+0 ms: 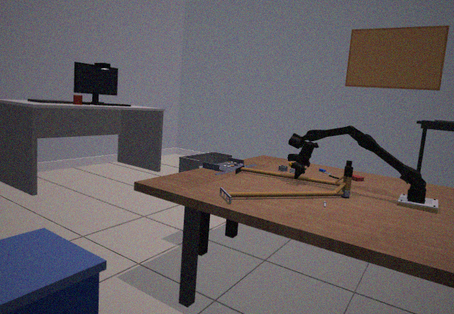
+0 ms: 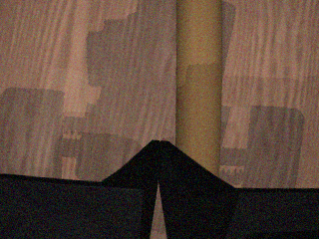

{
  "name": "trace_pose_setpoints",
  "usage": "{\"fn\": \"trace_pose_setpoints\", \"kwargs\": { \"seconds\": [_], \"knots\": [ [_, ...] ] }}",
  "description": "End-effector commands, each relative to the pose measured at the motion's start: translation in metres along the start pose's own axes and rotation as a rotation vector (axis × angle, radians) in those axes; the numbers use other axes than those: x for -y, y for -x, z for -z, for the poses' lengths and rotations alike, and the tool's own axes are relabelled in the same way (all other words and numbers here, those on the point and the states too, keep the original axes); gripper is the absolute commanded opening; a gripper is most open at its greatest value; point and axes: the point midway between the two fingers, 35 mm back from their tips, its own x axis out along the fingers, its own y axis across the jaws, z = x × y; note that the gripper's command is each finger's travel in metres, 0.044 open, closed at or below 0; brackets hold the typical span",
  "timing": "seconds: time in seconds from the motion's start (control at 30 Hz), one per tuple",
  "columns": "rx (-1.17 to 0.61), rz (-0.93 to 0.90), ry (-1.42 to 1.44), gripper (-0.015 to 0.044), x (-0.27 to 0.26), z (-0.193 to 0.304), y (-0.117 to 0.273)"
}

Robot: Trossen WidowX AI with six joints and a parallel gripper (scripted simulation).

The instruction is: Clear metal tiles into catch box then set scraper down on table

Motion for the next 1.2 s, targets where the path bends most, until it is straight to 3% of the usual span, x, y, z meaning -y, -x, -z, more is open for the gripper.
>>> {"fn": "trace_pose_setpoints", "kwargs": {
  "seconds": [0.0,0.23,0.8,1.17],
  "knots": [
    [-0.002,0.004,0.000,0.0000,0.008,0.001,-0.004],
    [0.004,0.006,0.000,0.0000,0.015,0.000,-0.005],
    [0.064,0.011,0.001,0.0000,0.008,-0.012,0.056],
    [0.064,0.011,0.003,0.0000,0.008,-0.012,0.054]
  ]
}}
